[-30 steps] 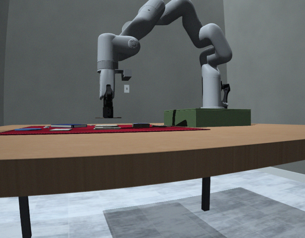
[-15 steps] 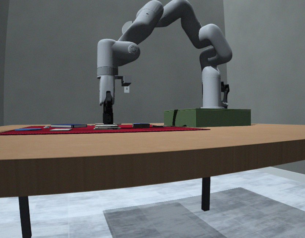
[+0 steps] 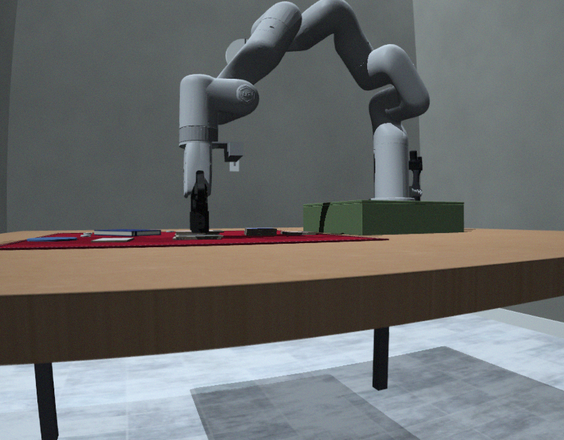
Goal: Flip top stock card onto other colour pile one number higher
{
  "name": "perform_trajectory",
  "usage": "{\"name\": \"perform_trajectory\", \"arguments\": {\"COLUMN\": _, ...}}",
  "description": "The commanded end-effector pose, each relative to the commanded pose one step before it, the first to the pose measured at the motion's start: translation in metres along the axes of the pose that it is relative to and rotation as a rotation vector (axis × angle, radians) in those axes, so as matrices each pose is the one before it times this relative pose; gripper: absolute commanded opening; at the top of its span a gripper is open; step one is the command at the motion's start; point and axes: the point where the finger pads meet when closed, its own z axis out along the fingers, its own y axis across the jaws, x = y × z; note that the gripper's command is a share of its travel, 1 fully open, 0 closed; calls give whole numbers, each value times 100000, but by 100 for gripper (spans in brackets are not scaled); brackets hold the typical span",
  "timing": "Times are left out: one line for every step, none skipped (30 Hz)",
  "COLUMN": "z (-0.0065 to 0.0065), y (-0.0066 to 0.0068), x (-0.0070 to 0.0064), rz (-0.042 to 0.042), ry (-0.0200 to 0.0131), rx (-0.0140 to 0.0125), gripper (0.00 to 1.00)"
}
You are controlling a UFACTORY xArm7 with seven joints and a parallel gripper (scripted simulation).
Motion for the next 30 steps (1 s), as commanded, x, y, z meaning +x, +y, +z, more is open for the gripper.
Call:
{"name": "perform_trajectory", "arguments": {"z": -192, "y": 62, "x": -181, "rz": 0, "ry": -461, "rx": -153, "gripper": 74}}
{"name": "perform_trajectory", "arguments": {"z": 0, "y": 0, "x": 0, "rz": 0, "ry": 0, "rx": 0, "gripper": 74}}
{"name": "perform_trajectory", "arguments": {"z": 0, "y": 0, "x": 0, "rz": 0, "ry": 0, "rx": 0, "gripper": 74}}
{"name": "perform_trajectory", "arguments": {"z": 0, "y": 0, "x": 0, "rz": 0, "ry": 0, "rx": 0, "gripper": 74}}
{"name": "perform_trajectory", "arguments": {"z": 0, "y": 0, "x": 0, "rz": 0, "ry": 0, "rx": 0, "gripper": 74}}
{"name": "perform_trajectory", "arguments": {"z": 0, "y": 0, "x": 0, "rz": 0, "ry": 0, "rx": 0, "gripper": 74}}
{"name": "perform_trajectory", "arguments": {"z": 0, "y": 0, "x": 0, "rz": 0, "ry": 0, "rx": 0, "gripper": 74}}
{"name": "perform_trajectory", "arguments": {"z": 0, "y": 0, "x": 0, "rz": 0, "ry": 0, "rx": 0, "gripper": 74}}
{"name": "perform_trajectory", "arguments": {"z": 3, "y": 0, "x": 0, "rz": 0, "ry": 0, "rx": 0, "gripper": 74}}
{"name": "perform_trajectory", "arguments": {"z": 17, "y": 0, "x": 0, "rz": 0, "ry": 0, "rx": 0, "gripper": 74}}
{"name": "perform_trajectory", "arguments": {"z": 37, "y": 0, "x": 0, "rz": 0, "ry": 0, "rx": 0, "gripper": 74}}
{"name": "perform_trajectory", "arguments": {"z": 58, "y": 0, "x": 0, "rz": 0, "ry": 0, "rx": 0, "gripper": 74}}
{"name": "perform_trajectory", "arguments": {"z": 75, "y": 0, "x": 0, "rz": 0, "ry": 0, "rx": 0, "gripper": 74}}
{"name": "perform_trajectory", "arguments": {"z": 84, "y": 0, "x": 0, "rz": 0, "ry": 0, "rx": 0, "gripper": 74}}
{"name": "perform_trajectory", "arguments": {"z": 83, "y": 0, "x": 0, "rz": 0, "ry": 0, "rx": 0, "gripper": 74}}
{"name": "perform_trajectory", "arguments": {"z": 74, "y": 0, "x": 0, "rz": 0, "ry": 0, "rx": 0, "gripper": 74}}
{"name": "perform_trajectory", "arguments": {"z": 0, "y": 0, "x": 0, "rz": 0, "ry": 0, "rx": 0, "gripper": 74}}
{"name": "perform_trajectory", "arguments": {"z": 0, "y": 0, "x": 0, "rz": 0, "ry": 0, "rx": 0, "gripper": 74}}
{"name": "perform_trajectory", "arguments": {"z": 58, "y": 0, "x": 0, "rz": 0, "ry": 0, "rx": 0, "gripper": 74}}
{"name": "perform_trajectory", "arguments": {"z": 37, "y": 0, "x": 0, "rz": 0, "ry": 0, "rx": 0, "gripper": 74}}
{"name": "perform_trajectory", "arguments": {"z": 17, "y": 0, "x": 0, "rz": 0, "ry": 0, "rx": 0, "gripper": 74}}
{"name": "perform_trajectory", "arguments": {"z": 3, "y": 0, "x": 0, "rz": 0, "ry": 0, "rx": 0, "gripper": 74}}
{"name": "perform_trajectory", "arguments": {"z": 0, "y": 0, "x": 0, "rz": 0, "ry": 0, "rx": 0, "gripper": 74}}
{"name": "perform_trajectory", "arguments": {"z": 0, "y": 0, "x": 0, "rz": 0, "ry": 0, "rx": 0, "gripper": 74}}
{"name": "perform_trajectory", "arguments": {"z": 0, "y": 0, "x": 0, "rz": 0, "ry": 0, "rx": 0, "gripper": 74}}
{"name": "perform_trajectory", "arguments": {"z": 0, "y": 0, "x": 0, "rz": 0, "ry": 0, "rx": 0, "gripper": 74}}
{"name": "perform_trajectory", "arguments": {"z": 0, "y": 0, "x": 0, "rz": 0, "ry": 0, "rx": 0, "gripper": 74}}
{"name": "perform_trajectory", "arguments": {"z": 0, "y": 0, "x": 0, "rz": 0, "ry": 0, "rx": 0, "gripper": 74}}
{"name": "perform_trajectory", "arguments": {"z": 0, "y": 0, "x": 0, "rz": 0, "ry": 0, "rx": 0, "gripper": 74}}
{"name": "perform_trajectory", "arguments": {"z": 0, "y": 0, "x": 0, "rz": 0, "ry": 0, "rx": 0, "gripper": 74}}
